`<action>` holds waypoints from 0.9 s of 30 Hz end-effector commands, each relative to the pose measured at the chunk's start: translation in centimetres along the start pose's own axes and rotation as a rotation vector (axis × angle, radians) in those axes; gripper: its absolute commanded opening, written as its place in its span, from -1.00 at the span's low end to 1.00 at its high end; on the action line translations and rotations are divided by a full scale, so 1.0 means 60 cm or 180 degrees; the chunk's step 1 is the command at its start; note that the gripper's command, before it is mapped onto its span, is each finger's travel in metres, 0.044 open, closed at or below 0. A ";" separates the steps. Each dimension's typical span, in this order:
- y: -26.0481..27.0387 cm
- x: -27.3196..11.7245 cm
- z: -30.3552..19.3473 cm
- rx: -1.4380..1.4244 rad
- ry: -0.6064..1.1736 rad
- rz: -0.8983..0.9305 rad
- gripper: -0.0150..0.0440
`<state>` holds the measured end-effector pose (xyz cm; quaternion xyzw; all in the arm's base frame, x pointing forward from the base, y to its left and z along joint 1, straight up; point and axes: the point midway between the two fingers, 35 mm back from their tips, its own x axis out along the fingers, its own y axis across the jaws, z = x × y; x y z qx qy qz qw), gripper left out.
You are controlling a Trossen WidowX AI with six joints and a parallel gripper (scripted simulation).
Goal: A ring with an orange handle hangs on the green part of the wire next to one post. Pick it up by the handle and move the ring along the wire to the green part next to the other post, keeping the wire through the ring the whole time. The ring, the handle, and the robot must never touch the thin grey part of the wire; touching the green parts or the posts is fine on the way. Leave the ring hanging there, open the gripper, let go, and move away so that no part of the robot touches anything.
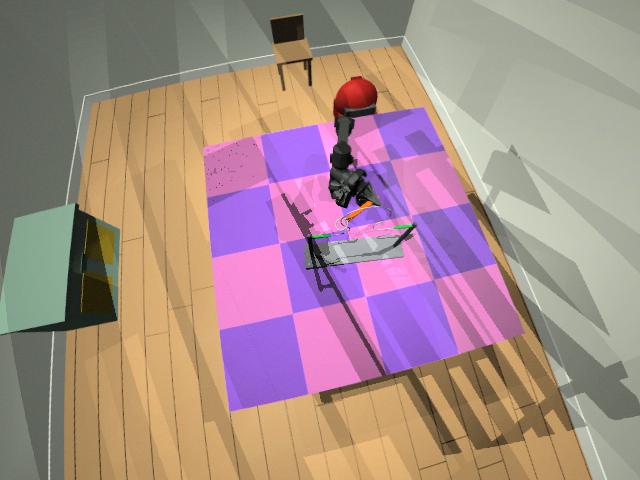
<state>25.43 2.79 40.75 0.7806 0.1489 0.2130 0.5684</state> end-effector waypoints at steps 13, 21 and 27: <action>-0.010 0.001 0.000 -0.0518 -0.0008 -0.0405 -1.00; -0.015 0.000 0.001 -0.0780 -0.0020 -0.0615 -1.00; -0.019 0.000 0.002 -0.0976 -0.0031 -0.0773 -1.00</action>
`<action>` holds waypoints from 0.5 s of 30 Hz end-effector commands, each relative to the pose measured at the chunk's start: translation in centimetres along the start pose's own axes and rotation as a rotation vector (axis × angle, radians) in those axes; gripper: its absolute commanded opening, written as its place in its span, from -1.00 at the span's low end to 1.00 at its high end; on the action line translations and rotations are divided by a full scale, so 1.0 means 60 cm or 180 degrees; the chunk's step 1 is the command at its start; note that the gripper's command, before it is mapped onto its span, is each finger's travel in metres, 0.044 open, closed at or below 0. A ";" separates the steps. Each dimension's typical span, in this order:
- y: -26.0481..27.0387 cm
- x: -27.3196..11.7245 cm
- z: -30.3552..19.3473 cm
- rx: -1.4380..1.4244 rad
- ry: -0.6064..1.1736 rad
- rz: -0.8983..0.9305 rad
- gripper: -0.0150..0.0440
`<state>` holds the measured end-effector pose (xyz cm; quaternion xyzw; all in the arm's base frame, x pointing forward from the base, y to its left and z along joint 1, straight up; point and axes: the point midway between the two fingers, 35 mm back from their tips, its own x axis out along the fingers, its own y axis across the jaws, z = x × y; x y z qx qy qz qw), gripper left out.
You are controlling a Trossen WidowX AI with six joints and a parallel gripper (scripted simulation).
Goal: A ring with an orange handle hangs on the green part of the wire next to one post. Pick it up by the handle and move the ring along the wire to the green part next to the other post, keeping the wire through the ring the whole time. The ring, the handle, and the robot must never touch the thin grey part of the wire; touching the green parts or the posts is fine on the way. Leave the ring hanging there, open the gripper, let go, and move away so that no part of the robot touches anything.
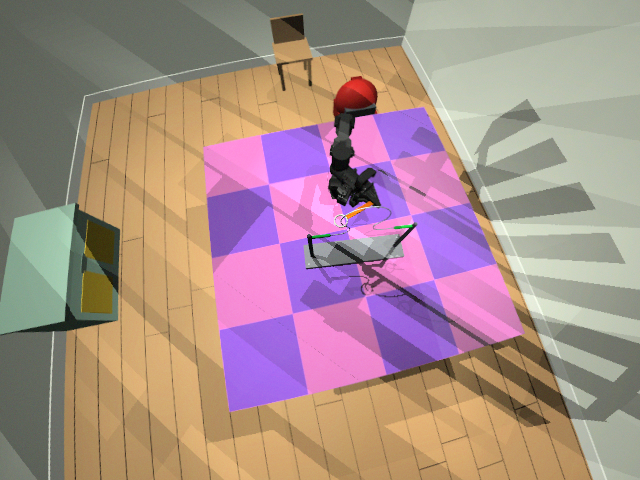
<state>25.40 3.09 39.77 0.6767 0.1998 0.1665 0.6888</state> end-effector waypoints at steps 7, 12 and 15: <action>-0.006 0.001 0.001 -0.0337 -0.0025 -0.0274 -1.00; -0.010 0.001 0.002 -0.0499 -0.0035 -0.0407 -1.00; -0.012 0.001 0.002 -0.0595 -0.0042 -0.0487 -1.00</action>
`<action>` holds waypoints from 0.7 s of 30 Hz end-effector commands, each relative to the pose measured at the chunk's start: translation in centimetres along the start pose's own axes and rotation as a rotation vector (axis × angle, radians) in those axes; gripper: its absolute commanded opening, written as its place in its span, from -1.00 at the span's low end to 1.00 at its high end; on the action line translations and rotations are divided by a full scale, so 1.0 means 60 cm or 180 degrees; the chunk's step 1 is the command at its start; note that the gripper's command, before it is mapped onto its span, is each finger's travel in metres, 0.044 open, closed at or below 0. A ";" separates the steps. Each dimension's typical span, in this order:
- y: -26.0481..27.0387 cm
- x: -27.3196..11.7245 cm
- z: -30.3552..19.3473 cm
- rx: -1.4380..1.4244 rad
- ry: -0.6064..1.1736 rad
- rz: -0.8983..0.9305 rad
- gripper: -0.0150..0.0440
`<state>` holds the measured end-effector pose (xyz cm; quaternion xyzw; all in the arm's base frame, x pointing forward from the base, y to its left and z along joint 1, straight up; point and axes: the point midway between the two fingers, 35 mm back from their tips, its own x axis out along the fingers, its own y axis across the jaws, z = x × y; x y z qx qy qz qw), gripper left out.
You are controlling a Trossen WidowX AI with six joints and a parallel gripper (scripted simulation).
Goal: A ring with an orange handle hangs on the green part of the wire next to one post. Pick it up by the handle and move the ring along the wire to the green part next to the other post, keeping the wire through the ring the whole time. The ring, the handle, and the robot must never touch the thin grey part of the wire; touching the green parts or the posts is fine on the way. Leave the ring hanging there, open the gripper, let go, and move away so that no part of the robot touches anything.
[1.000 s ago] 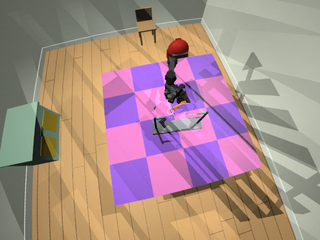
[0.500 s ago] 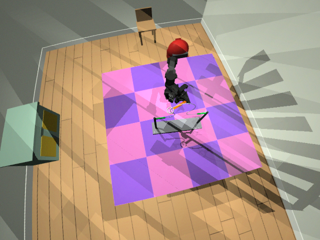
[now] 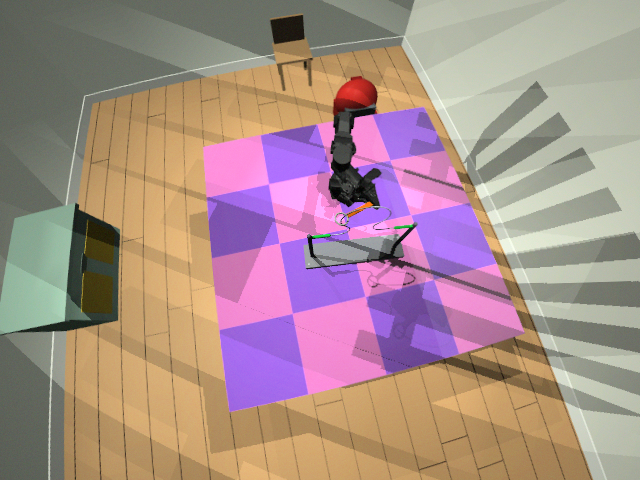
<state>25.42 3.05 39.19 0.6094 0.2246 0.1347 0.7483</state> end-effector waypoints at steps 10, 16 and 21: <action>-0.009 0.001 0.001 -0.0431 -0.0035 -0.0358 -1.00; -0.013 0.001 0.002 -0.0623 -0.0052 -0.0518 -1.00; -0.016 0.001 0.002 -0.0782 -0.0068 -0.0652 -1.00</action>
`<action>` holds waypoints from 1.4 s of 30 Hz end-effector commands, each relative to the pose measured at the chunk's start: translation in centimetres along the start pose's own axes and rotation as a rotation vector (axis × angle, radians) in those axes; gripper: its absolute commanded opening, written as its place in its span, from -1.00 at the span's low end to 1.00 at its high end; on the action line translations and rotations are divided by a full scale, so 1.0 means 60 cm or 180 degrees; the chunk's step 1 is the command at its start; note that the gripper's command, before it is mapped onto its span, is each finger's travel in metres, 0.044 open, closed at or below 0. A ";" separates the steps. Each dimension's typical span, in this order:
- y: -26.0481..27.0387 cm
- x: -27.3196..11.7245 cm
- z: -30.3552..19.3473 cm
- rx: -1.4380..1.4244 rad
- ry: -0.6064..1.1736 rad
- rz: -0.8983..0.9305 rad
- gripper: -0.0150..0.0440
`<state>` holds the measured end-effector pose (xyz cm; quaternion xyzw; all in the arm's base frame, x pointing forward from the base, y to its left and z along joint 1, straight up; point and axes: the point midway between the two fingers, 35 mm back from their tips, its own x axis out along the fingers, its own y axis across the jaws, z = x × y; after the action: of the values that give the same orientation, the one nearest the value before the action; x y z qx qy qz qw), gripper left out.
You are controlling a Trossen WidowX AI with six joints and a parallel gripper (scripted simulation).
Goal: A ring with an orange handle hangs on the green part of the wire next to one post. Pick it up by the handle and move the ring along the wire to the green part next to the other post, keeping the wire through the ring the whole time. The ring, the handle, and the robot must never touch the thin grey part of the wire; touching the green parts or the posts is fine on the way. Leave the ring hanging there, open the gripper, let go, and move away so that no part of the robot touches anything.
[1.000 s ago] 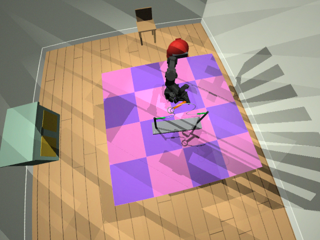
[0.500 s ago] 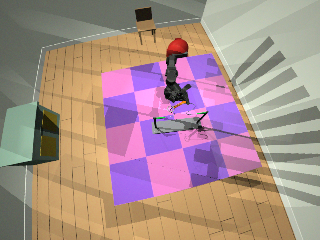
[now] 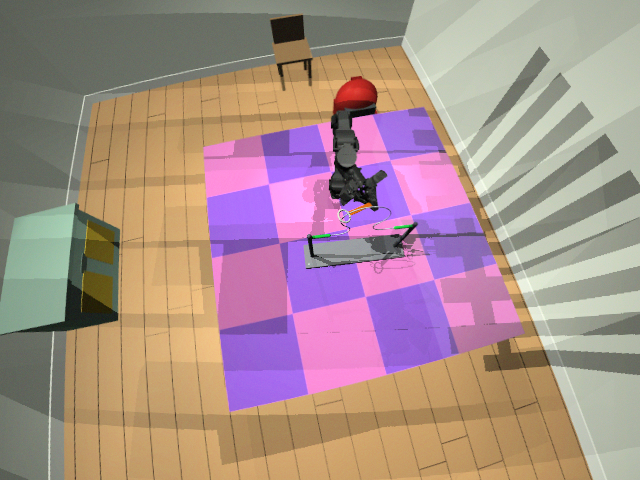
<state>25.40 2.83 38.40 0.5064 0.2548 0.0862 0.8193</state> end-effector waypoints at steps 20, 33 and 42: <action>-0.016 0.001 0.002 -0.0781 -0.0086 -0.0634 -1.00; -0.025 0.000 0.005 -0.1202 -0.0139 -0.0954 -1.00; -0.030 -0.001 0.007 -0.1493 -0.0177 -0.1170 -1.00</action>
<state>25.36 1.75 37.00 0.2709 0.2917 -0.0134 0.9172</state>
